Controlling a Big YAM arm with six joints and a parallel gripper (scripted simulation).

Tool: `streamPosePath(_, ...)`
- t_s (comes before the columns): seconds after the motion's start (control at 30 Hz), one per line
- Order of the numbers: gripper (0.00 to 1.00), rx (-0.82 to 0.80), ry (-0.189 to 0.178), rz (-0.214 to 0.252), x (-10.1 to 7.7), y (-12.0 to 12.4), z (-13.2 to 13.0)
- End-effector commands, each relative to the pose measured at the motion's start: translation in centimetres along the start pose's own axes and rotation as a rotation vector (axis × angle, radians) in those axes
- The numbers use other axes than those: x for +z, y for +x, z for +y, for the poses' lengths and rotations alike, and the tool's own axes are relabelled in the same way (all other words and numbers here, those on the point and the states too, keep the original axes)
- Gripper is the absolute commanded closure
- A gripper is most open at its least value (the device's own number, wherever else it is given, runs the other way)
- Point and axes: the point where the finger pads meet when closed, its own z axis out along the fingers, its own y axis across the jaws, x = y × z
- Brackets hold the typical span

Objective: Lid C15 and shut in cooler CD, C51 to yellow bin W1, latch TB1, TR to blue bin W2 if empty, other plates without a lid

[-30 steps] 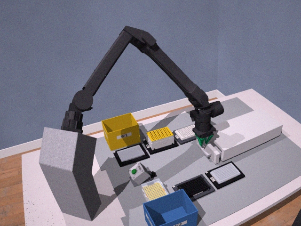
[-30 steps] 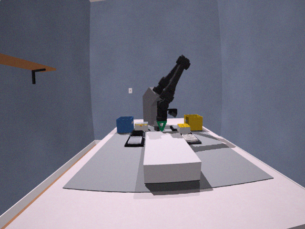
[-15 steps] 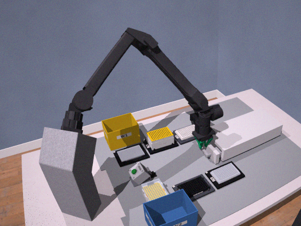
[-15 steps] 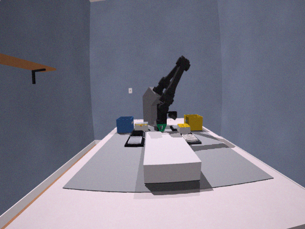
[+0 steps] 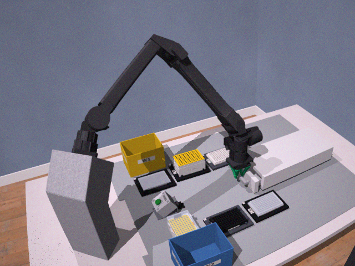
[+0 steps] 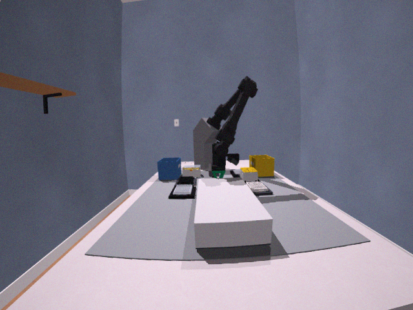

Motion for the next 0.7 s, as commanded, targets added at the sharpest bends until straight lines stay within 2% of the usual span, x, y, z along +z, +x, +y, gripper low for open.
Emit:
streamPosePath(0.0,0.7,-0.028,0.029,-0.012,1.14,-1.18,-1.82)
streamPosePath(0.67,0.7,-0.036,0.029,-0.013,1.14,-1.19,-1.82)
